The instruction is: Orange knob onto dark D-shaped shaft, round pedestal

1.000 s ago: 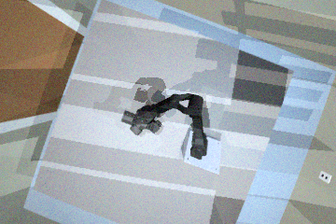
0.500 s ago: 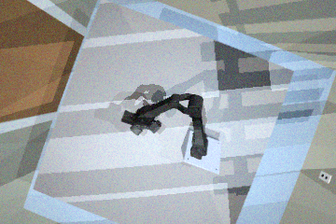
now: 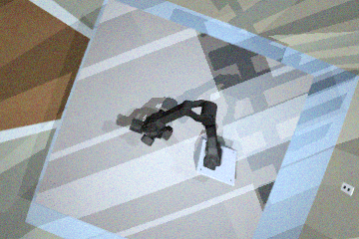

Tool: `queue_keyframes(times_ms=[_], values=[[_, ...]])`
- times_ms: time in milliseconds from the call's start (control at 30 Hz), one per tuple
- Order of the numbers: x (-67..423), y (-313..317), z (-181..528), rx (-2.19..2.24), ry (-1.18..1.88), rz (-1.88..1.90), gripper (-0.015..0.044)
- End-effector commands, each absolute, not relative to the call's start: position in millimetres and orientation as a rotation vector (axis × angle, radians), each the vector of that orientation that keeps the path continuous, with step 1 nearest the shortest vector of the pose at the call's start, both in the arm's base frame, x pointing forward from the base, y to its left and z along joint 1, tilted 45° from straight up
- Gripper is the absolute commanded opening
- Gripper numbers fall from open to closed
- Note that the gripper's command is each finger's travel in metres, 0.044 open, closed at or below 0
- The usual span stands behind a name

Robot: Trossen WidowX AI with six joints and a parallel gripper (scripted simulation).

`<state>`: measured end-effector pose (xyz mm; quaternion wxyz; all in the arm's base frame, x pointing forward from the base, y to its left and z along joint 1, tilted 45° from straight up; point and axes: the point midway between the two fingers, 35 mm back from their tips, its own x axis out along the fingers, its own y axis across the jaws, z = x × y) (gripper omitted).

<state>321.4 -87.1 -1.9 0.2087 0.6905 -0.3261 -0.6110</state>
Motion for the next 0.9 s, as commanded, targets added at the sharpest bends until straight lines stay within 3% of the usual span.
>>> queue_keyframes(times_ms=[0,667,867], values=[[321.3,-87.9,-2.8,1.908,-0.886,-1.702,0.0000],[321.8,-86.2,-0.4,1.908,-0.886,-1.702,0.0000],[322.2,-86.3,-0.6,2.023,-1.073,-1.671,0.0000]])
